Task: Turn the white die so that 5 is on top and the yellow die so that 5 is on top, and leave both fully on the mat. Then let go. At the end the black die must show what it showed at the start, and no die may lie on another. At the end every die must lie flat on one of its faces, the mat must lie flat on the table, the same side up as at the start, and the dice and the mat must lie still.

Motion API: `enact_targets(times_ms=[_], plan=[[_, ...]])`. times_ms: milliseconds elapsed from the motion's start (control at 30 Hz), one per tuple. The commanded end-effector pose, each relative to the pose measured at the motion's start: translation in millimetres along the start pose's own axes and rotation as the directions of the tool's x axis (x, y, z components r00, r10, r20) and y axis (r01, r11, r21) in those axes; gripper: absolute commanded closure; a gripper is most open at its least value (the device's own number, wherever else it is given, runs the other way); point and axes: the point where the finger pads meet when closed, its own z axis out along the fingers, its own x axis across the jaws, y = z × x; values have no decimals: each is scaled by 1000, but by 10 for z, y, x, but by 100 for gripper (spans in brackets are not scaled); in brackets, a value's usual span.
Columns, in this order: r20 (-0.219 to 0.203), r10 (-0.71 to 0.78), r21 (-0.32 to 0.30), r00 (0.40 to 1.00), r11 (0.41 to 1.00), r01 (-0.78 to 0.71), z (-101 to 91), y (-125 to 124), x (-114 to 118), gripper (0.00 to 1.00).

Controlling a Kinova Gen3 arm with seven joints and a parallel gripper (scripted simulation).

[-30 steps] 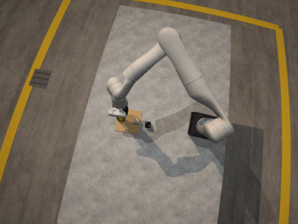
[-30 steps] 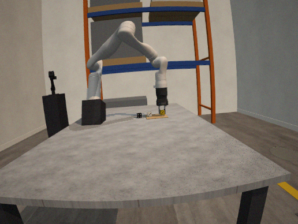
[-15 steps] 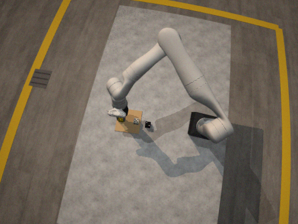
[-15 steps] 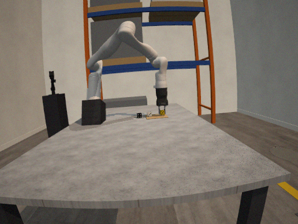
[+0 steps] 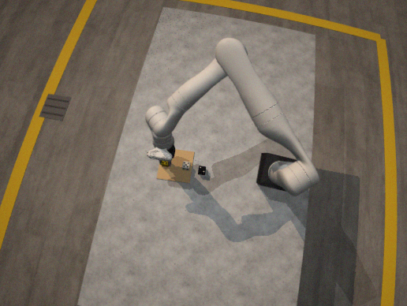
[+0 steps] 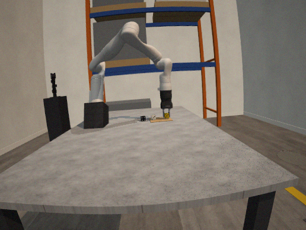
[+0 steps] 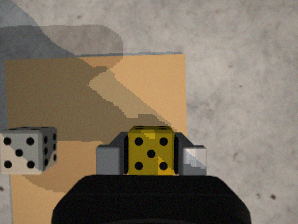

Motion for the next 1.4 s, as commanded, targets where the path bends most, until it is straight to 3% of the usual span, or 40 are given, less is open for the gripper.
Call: enact_targets(times_ms=[0,1367], plan=[[-7,7,-1,1000,1000,-7,13,2,32,43],[-7,15,-1,1000,1000,-15,13,32,58,43]])
